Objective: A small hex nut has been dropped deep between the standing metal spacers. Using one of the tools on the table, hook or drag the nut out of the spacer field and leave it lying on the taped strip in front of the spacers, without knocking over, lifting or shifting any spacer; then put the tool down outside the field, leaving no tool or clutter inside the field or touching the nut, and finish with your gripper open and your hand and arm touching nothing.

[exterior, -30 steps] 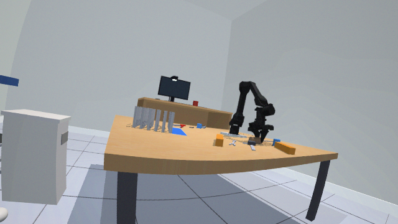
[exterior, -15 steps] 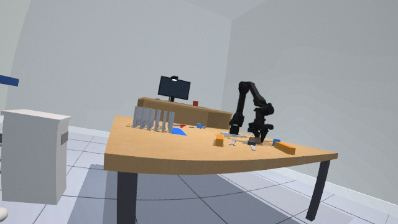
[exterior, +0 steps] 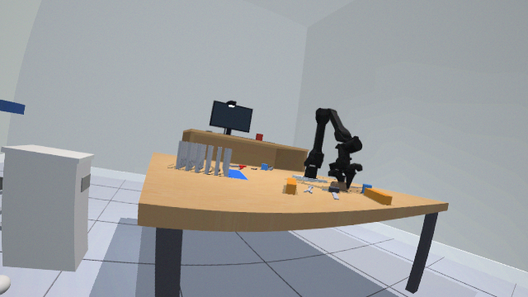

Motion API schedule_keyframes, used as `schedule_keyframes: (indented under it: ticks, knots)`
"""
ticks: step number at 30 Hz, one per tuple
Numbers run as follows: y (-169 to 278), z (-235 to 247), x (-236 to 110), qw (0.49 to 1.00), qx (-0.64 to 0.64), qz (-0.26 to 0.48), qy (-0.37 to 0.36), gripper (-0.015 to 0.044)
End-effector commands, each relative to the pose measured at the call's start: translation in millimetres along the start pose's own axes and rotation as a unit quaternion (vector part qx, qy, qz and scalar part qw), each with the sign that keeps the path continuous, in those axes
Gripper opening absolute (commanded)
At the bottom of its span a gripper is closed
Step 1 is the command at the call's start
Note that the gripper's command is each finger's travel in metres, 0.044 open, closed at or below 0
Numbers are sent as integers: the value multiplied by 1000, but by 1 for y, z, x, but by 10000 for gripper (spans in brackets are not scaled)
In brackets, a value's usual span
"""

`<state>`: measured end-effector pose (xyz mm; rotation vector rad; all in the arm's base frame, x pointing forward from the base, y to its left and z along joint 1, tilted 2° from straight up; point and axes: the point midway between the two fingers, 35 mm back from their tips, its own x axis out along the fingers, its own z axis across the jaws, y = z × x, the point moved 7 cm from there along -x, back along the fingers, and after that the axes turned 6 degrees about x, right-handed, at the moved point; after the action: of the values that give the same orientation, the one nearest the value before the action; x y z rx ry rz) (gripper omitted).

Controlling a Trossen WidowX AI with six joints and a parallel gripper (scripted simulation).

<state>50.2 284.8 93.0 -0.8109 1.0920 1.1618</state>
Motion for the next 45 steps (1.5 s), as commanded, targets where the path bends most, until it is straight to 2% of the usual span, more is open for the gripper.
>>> schedule_keyframes:
  ticks: [1, 17, 34, 36, 41, 45]
  knots:
    - [-1, -6, 4, 1000, 0, 0, 1, 0]
    - [-1, -10, 5, 1000, -1, 2, -29, 0]
    - [0, -6, 0, 1000, -1, 2, -31, 440]
    - [0, -1, -8, 999, -1, 3, -34, 440]
    - [1, 22, -69, 999, 0, 4, -48, 440]
    - [1, 22, -71, 999, 0, 4, -49, 440]
